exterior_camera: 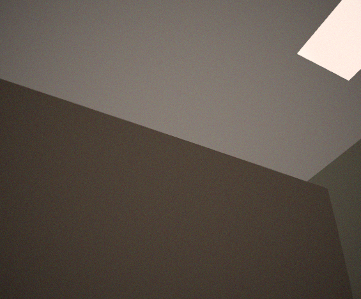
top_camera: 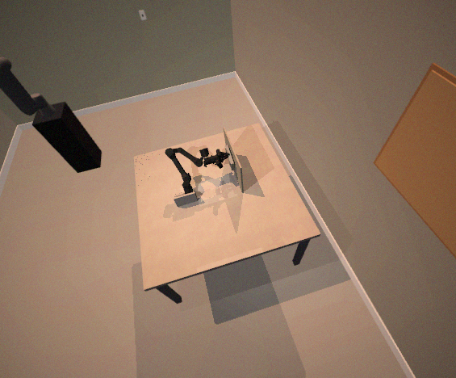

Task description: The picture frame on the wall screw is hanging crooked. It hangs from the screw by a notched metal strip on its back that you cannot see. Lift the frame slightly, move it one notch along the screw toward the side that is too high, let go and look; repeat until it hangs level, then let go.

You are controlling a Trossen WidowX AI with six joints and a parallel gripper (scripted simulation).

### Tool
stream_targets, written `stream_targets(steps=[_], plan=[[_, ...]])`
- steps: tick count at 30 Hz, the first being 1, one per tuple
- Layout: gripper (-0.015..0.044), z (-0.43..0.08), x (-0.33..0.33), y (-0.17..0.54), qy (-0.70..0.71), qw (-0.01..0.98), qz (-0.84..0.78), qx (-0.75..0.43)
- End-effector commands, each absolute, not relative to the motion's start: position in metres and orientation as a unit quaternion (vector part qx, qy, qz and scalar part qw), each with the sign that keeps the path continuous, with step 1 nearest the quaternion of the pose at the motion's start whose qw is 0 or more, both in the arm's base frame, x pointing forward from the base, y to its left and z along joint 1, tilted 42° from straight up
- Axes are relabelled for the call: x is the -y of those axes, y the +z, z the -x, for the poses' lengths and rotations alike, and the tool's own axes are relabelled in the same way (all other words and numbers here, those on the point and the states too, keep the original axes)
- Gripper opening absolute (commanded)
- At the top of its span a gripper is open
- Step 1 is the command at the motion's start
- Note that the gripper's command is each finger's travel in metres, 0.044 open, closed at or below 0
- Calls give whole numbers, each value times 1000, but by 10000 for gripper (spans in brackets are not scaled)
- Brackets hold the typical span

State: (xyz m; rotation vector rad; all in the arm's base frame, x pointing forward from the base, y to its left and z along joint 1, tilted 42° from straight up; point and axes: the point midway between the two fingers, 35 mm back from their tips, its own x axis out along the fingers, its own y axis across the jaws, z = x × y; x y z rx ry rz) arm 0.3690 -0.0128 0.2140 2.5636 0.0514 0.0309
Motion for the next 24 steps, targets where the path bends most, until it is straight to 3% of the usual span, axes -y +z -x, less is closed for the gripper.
stream_targets(steps=[1,9,24], plan=[[70,-369,14,215,11,286,-958,-17],[0,-369,14,215,11,286,-958,-17],[0,-369,15,216,11,286,-958,-17]])
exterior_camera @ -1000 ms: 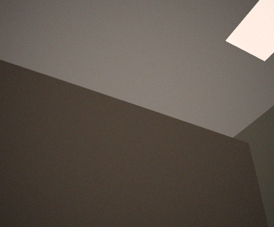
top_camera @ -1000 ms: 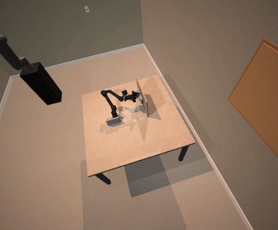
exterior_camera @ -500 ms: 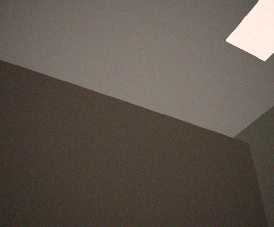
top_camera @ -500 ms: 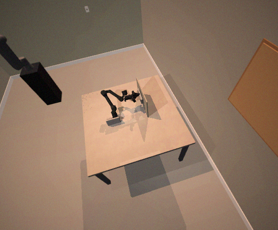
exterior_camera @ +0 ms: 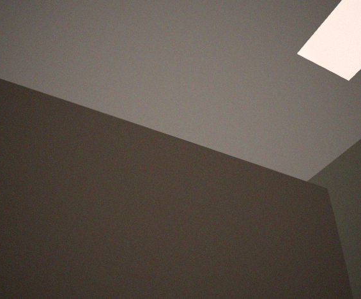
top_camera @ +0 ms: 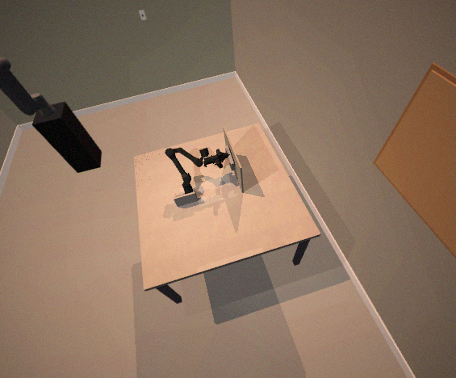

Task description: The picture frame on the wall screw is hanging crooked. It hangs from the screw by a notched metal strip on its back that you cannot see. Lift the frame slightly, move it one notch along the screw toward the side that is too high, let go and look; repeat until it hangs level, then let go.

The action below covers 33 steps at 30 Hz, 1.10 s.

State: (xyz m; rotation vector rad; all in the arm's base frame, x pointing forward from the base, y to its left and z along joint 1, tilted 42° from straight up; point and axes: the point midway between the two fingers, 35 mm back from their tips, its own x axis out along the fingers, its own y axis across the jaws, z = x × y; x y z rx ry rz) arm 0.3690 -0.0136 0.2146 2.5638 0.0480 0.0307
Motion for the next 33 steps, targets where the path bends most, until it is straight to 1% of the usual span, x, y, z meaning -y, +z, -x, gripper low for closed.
stream_targets(steps=[1,33], plan=[[0,-369,16,216,11,286,-958,-17],[0,-369,22,220,11,286,-958,-17]])
